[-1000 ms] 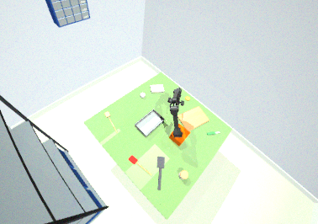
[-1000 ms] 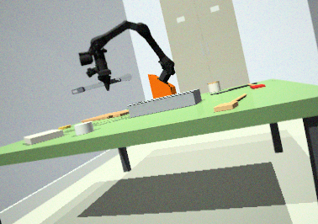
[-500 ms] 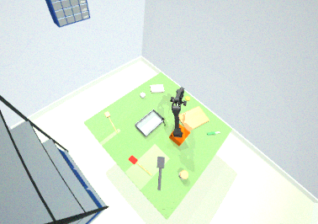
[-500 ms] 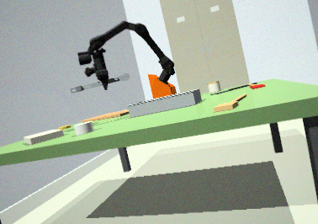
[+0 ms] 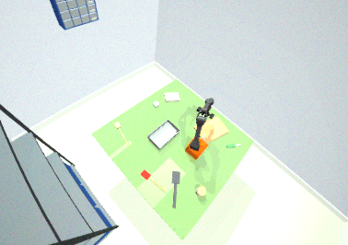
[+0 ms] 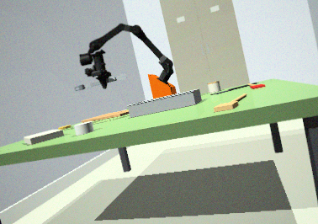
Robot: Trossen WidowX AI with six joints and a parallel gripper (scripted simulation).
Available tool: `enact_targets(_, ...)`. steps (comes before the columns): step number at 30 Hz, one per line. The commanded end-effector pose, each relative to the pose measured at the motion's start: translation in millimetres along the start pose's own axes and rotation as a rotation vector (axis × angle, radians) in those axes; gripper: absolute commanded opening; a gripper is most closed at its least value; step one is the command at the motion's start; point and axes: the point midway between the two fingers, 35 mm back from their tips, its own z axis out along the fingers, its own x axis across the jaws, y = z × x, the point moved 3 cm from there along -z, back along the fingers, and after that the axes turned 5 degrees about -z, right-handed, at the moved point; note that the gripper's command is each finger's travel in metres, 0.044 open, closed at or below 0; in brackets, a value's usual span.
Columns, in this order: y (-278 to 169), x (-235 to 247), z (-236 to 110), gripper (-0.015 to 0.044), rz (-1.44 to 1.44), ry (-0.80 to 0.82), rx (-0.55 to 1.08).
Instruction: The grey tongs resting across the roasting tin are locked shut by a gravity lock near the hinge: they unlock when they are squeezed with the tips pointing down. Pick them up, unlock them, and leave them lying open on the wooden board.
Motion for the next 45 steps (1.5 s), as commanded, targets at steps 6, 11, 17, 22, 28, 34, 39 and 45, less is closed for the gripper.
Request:
enact_targets(6,6.4,-68.9,-5.3,-0.0150,0.187,-0.005,-0.020)
enact_targets(11,4.1,-105.2,-2.6,-0.0150,0.287,-0.009,-0.015)
enact_targets(17,-2.5,-147.7,3.4,-0.0150,0.405,-0.013,-0.004)
enact_targets(22,-11.0,-181.9,10.6,-0.0150,0.502,-0.015,0.010)
enact_targets(28,-14.1,-191.8,13.1,-0.0150,0.531,-0.015,0.015)
enact_targets(34,-13.1,-191.5,15.1,-0.0150,0.529,-0.025,-0.007)
enact_targets(39,-10.9,-190.3,20.2,-0.0150,0.522,-0.053,-0.069)
enact_targets(45,-8.7,-188.6,26.0,-0.0150,0.515,-0.088,-0.151)
